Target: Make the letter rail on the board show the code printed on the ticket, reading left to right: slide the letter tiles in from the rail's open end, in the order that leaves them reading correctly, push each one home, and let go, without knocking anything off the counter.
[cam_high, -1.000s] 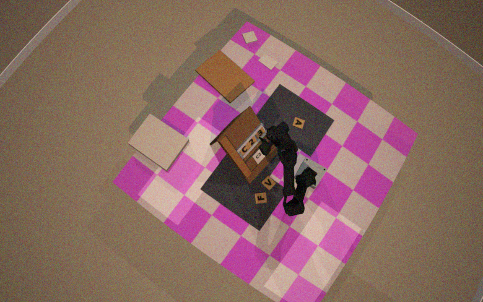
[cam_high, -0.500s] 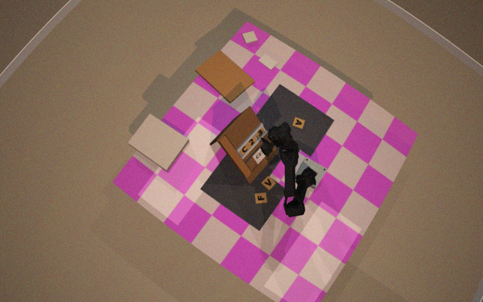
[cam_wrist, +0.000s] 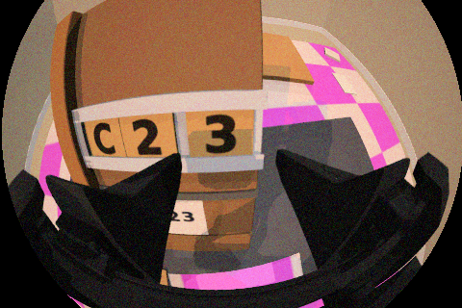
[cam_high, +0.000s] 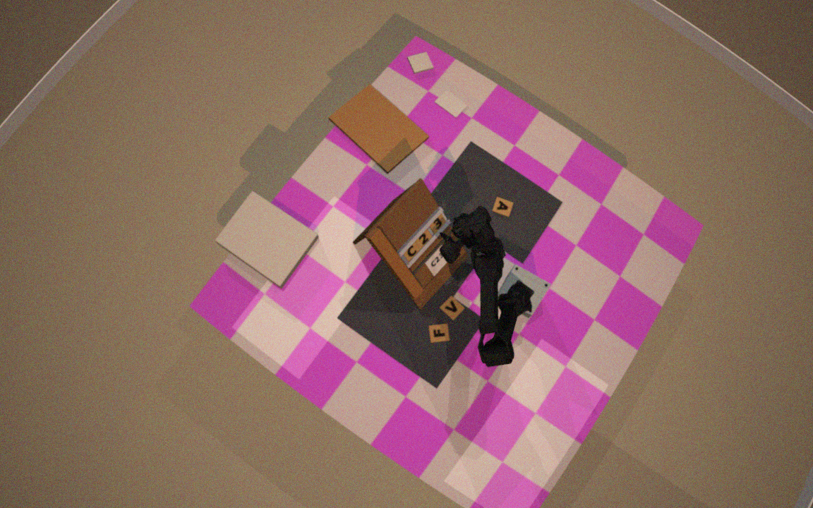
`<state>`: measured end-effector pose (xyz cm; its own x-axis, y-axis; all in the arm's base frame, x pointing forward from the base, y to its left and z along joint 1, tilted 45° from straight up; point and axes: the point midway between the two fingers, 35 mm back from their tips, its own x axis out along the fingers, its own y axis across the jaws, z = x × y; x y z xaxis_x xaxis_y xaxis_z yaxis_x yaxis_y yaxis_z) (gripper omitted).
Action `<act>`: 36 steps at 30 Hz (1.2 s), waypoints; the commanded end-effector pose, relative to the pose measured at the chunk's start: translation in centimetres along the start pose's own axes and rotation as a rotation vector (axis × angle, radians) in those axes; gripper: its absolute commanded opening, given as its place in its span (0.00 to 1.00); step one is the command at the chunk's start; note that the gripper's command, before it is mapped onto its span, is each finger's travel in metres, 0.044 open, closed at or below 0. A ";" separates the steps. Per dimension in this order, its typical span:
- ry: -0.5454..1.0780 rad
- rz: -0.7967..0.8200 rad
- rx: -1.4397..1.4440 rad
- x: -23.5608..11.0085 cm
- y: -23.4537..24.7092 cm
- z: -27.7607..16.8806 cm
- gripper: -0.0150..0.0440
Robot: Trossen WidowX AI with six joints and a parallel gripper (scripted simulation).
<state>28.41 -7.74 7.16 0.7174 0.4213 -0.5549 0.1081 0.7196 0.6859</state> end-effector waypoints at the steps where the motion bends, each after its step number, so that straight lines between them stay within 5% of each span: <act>1: -0.002 0.005 -0.006 -0.2 0.2 0.1 0.75; 7: -0.002 0.005 -0.006 -0.3 0.4 0.2 0.75; 18: 0.000 0.000 0.000 -0.2 0.2 0.1 0.26; 28: 0.021 -0.007 0.001 -0.1 0.0 0.3 0.25; 36: 0.307 -0.053 0.004 1.2 -1.9 1.9 0.25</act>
<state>29.75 -8.99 6.64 0.5761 0.4873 -0.6562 0.1380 0.7333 0.6657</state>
